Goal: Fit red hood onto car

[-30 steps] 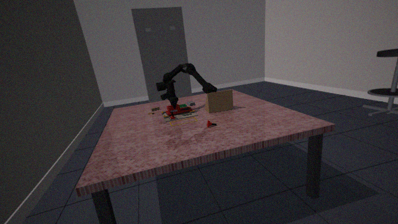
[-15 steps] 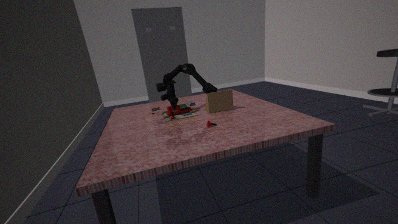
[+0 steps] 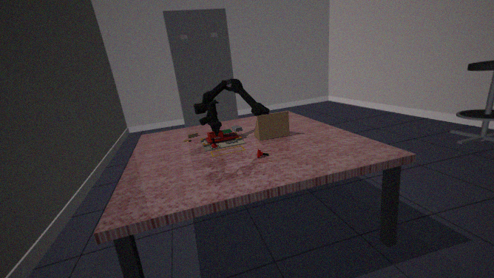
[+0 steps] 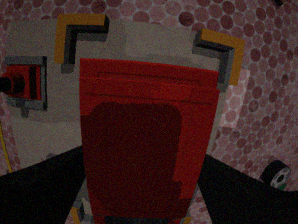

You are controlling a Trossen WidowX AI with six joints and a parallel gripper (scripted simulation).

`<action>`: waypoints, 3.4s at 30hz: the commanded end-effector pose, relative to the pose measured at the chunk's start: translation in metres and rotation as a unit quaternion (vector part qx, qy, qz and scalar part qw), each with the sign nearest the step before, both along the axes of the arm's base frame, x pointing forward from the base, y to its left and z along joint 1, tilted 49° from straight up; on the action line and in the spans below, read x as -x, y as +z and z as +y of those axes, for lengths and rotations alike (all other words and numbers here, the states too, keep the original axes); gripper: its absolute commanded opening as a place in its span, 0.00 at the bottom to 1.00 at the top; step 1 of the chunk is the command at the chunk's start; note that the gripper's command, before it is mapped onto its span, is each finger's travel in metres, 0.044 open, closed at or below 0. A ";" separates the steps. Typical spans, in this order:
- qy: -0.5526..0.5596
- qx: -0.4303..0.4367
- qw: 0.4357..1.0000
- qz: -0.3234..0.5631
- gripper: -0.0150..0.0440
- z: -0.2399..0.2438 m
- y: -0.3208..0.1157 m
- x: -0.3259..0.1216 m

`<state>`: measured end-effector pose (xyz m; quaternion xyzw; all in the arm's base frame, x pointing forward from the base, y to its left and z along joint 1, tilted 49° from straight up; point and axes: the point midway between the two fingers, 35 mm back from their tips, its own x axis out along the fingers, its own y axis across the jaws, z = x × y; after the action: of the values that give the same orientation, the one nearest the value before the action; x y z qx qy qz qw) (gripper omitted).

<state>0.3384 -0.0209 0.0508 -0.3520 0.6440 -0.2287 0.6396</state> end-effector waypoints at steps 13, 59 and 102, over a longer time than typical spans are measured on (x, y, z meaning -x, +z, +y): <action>0.000 0.001 1.000 -0.001 0.25 0.003 0.003 0.000; -0.001 -0.001 1.000 -0.003 0.43 -0.006 -0.006 0.000; 0.001 0.000 1.000 -0.004 1.00 0.048 0.041 0.005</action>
<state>0.3340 0.0262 0.0926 -0.3547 0.6395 -0.2299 0.6421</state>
